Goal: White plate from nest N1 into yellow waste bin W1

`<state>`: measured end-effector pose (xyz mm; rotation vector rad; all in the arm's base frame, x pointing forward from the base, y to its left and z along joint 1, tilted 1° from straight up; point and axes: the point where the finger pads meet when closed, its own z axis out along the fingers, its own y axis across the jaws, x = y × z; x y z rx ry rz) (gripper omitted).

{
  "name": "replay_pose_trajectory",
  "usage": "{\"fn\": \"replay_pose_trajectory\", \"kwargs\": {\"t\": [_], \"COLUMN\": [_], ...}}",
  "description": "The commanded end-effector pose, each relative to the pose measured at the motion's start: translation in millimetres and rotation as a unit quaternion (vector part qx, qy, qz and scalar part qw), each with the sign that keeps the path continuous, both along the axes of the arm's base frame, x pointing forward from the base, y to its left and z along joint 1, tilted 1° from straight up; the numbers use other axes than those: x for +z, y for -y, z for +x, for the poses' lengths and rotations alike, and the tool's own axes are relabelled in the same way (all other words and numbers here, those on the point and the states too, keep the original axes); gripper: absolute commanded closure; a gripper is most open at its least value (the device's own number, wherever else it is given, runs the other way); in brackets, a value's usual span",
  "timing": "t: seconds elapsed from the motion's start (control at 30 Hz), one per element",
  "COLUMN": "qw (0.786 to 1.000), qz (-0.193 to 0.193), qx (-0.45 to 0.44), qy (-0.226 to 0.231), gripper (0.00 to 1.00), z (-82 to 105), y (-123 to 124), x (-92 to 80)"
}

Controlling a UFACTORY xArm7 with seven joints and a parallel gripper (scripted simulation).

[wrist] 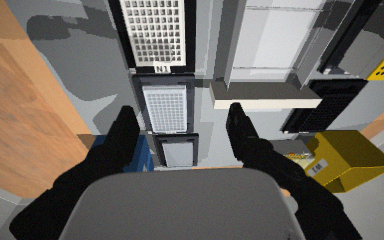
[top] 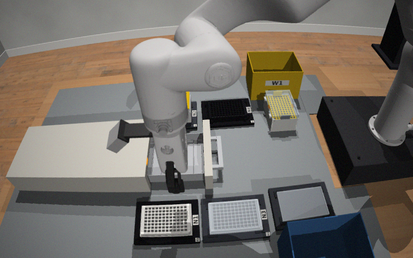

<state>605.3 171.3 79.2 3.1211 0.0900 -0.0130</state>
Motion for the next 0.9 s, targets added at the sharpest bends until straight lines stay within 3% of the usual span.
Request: {"fn": "replay_pose_trajectory", "kwargs": {"t": [0.0,0.33,0.87], "qw": [1.0,1.0,1.0], "qz": [0.0,0.0,0.0], "qx": [0.0,0.0,0.0], "qy": [0.0,0.0,0.0], "gripper": [0.0,0.0,0.0], "z": [19.0,45.8,45.8], "y": [-15.9,-40.2,-40.2], "x": [-5.6,-18.3,-18.3]}}
